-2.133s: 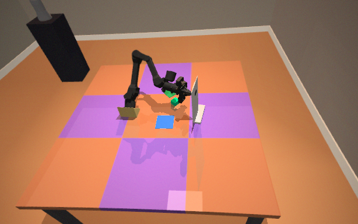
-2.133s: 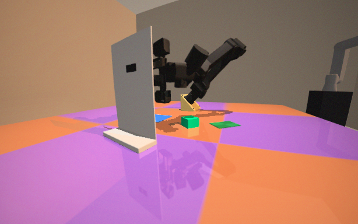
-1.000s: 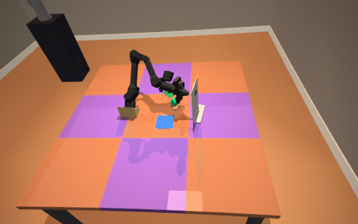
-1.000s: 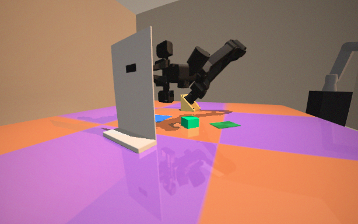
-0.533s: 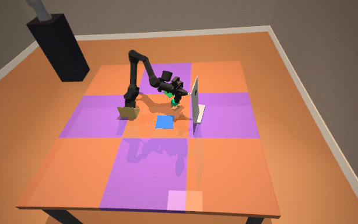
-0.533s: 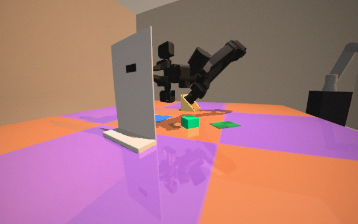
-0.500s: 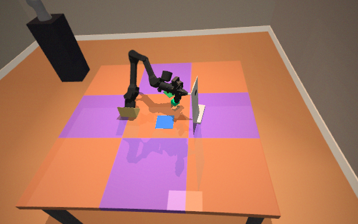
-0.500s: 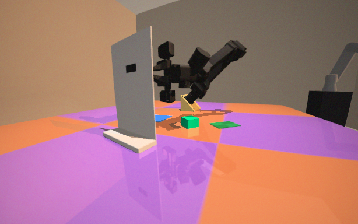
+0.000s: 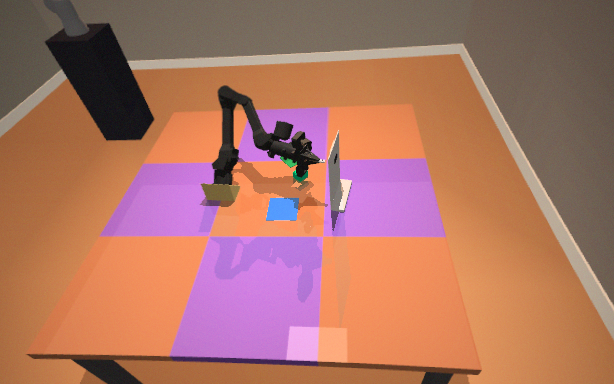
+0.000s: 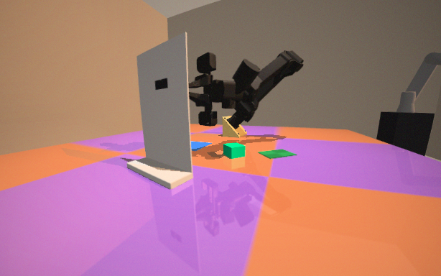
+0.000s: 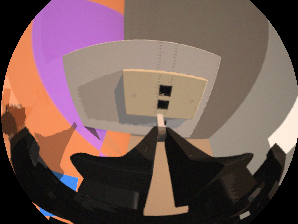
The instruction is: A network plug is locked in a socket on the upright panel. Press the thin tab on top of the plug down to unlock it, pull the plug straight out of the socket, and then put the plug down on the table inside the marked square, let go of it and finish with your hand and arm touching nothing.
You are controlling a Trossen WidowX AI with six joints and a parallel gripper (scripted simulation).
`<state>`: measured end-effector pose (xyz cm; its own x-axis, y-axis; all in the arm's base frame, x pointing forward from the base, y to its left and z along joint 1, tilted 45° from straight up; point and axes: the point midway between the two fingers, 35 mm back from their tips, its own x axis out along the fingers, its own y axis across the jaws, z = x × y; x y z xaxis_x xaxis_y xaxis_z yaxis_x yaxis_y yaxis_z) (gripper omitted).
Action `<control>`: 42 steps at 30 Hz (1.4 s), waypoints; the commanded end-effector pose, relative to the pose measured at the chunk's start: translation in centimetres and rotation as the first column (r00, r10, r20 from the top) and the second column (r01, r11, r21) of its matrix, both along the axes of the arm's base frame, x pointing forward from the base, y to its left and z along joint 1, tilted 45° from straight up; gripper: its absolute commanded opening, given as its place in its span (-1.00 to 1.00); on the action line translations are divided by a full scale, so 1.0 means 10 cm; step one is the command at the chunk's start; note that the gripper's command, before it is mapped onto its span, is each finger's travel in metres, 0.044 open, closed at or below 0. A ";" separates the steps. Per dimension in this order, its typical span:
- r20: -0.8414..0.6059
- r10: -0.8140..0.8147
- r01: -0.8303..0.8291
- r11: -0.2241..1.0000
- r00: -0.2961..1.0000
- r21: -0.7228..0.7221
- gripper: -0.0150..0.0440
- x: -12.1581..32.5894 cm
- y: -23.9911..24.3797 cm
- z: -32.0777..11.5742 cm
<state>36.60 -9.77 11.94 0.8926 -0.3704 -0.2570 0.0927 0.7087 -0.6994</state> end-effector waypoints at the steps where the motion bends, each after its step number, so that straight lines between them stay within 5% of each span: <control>1: 0.004 0.006 -0.006 1.000 1.000 -0.004 -0.49 -0.03 0.01 0.01; 42: 0.003 0.006 -0.006 1.000 1.000 -0.004 -0.49 -0.26 0.03 0.00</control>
<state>34.19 -9.59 11.92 0.8938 -0.3707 -0.2524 0.0961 0.7080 -0.6997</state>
